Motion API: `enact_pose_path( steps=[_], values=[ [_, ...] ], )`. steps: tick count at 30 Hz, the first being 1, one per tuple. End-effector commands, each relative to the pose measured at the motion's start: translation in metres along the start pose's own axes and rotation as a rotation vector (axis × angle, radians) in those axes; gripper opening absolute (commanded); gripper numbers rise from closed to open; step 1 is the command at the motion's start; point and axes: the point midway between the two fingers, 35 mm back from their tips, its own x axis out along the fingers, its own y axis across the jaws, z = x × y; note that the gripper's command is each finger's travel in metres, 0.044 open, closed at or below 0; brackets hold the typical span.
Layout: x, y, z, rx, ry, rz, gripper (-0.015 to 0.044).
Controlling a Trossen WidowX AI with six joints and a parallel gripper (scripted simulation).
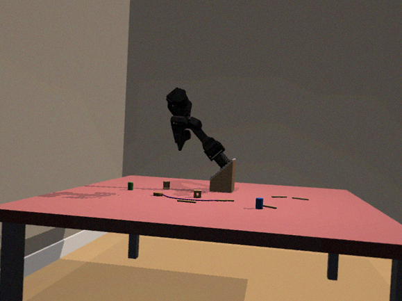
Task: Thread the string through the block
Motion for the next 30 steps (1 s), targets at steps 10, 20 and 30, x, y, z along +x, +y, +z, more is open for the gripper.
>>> enact_pose_path(
  steps=[10,20,30],
  values=[
    [0.125,0.079,0.089,0.322,0.014,0.364,0.0440],
    [0.125,0.079,0.089,0.322,0.014,0.364,0.0440],
    [0.125,0.079,0.088,0.314,0.017,0.363,0.0244]
  ],
)
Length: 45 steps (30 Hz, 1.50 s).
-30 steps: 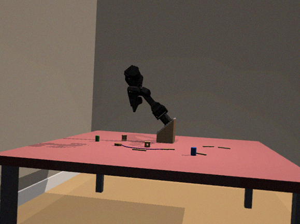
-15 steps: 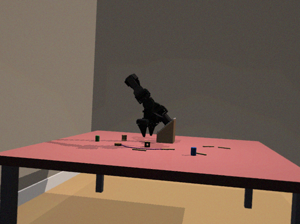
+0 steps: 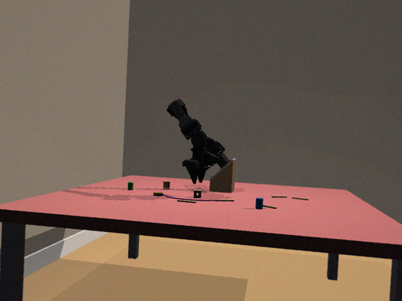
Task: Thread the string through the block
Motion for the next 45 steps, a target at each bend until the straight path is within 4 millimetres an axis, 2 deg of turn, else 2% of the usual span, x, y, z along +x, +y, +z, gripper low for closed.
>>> enact_pose_path(
  steps=[1,7,16,17,33,42,44,45],
  values=[
    [0.0000,0.0000,0.0000,0.000,0.000,0.000,0.0244],
    [0.0000,0.0000,0.0000,0.000,0.000,0.000,0.0244],
    [0.0000,0.0000,0.0000,0.000,0.000,0.000,0.0008],
    [0.0000,0.0000,0.0000,0.000,0.000,0.000,0.0000],
    [0.0000,0.0000,0.0000,0.000,0.000,0.000,0.0000],
    [0.0000,0.0000,0.0000,0.000,0.000,0.000,0.0236],
    [0.0000,0.0000,0.0000,0.000,0.000,0.000,0.0244],
    [0.0000,0.0000,0.0000,0.000,0.000,0.000,0.0218]
  ],
)
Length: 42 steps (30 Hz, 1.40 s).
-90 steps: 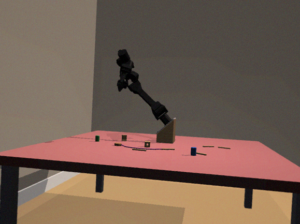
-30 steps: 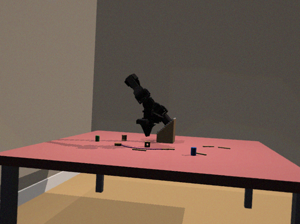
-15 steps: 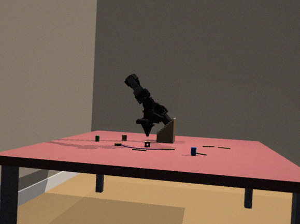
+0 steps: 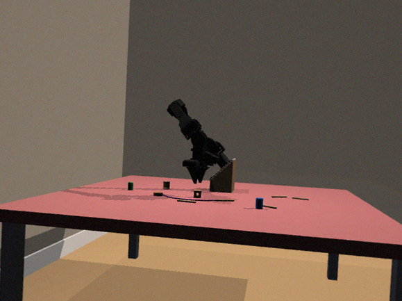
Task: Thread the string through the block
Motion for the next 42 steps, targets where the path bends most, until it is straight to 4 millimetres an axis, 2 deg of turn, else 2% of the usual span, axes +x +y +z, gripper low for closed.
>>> enact_pose_path(
  steps=[1,8,21,24,31,33,37,42],
  values=[
    [0.000,0.000,0.000,0.000,0.000,0.000,0.0191],
    [0.000,0.000,0.000,0.000,0.000,0.000,0.0008],
    [0.000,0.000,0.000,0.000,0.000,0.000,0.0000],
    [-0.001,-0.008,0.016,-0.117,-0.004,0.000,0.0079],
    [-0.002,-0.028,0.103,-0.681,-0.009,-0.003,0.0263],
    [-0.002,-0.029,0.112,-0.732,-0.009,-0.003,0.0315],
    [-0.002,-0.029,0.112,-0.732,-0.009,-0.003,0.0420],
    [-0.002,-0.029,0.112,-0.732,-0.009,-0.003,0.0289]
  ],
)
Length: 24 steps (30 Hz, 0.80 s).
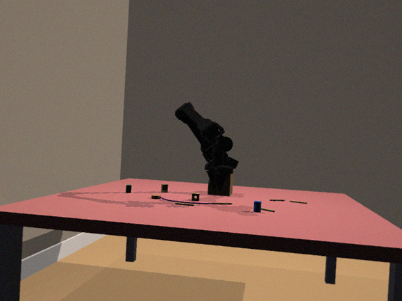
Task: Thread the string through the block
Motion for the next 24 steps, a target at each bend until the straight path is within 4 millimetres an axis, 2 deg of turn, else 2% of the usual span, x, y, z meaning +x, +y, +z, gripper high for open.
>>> enact_pose_path(
  steps=[1,6,7,16,24],
  values=[
    [-0.001,-0.001,0.001,-0.011,-0.002,-0.003,0.0263],
    [-0.001,-0.001,0.001,-0.011,-0.002,-0.003,0.0131],
    [-0.001,-0.001,0.001,-0.011,-0.002,-0.003,0.0122],
    [0.000,-0.001,0.001,-0.011,-0.002,-0.003,0.0122],
    [0.011,-0.002,0.001,-0.011,-0.002,-0.003,0.0122]
  ],
)
